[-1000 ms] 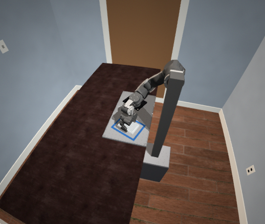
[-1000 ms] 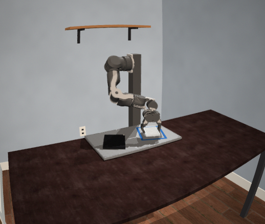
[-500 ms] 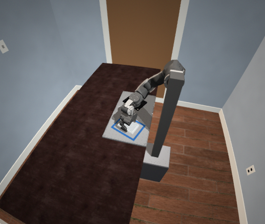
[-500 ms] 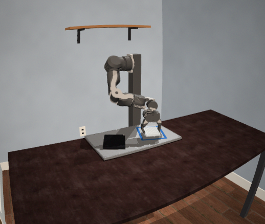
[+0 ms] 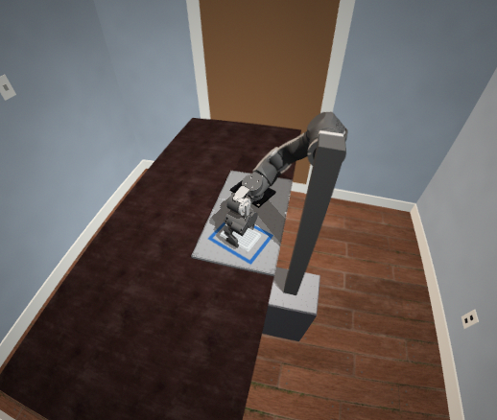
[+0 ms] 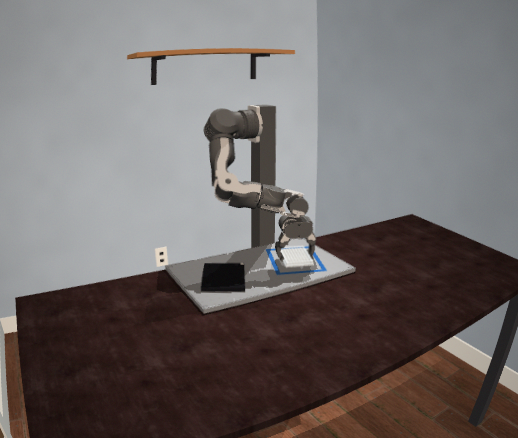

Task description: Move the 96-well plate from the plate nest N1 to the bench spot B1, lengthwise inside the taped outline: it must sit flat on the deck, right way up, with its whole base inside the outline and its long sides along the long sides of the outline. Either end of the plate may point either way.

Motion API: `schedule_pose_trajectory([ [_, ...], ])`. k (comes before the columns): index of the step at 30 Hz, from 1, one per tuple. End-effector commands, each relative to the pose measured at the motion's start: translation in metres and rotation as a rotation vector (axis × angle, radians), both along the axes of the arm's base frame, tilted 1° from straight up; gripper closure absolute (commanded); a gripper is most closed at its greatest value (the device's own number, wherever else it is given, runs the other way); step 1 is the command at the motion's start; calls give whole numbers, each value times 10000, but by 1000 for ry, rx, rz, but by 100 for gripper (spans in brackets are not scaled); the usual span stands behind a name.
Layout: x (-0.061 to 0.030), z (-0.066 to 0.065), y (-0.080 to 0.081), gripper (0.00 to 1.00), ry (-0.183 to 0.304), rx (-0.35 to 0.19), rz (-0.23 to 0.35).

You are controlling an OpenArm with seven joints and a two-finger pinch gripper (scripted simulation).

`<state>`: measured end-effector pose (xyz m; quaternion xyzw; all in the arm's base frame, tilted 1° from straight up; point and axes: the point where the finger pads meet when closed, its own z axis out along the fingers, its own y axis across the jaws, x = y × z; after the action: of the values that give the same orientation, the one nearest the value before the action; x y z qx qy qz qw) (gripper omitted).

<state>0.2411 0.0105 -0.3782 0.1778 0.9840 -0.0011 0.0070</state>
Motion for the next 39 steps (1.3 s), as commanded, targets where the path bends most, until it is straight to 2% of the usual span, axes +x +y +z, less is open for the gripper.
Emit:
schedule_pose_trajectory([
  [1,9,20,14,100,-3,5,-1],
  [39,-8,-50,12,100,-2,7,4],
])
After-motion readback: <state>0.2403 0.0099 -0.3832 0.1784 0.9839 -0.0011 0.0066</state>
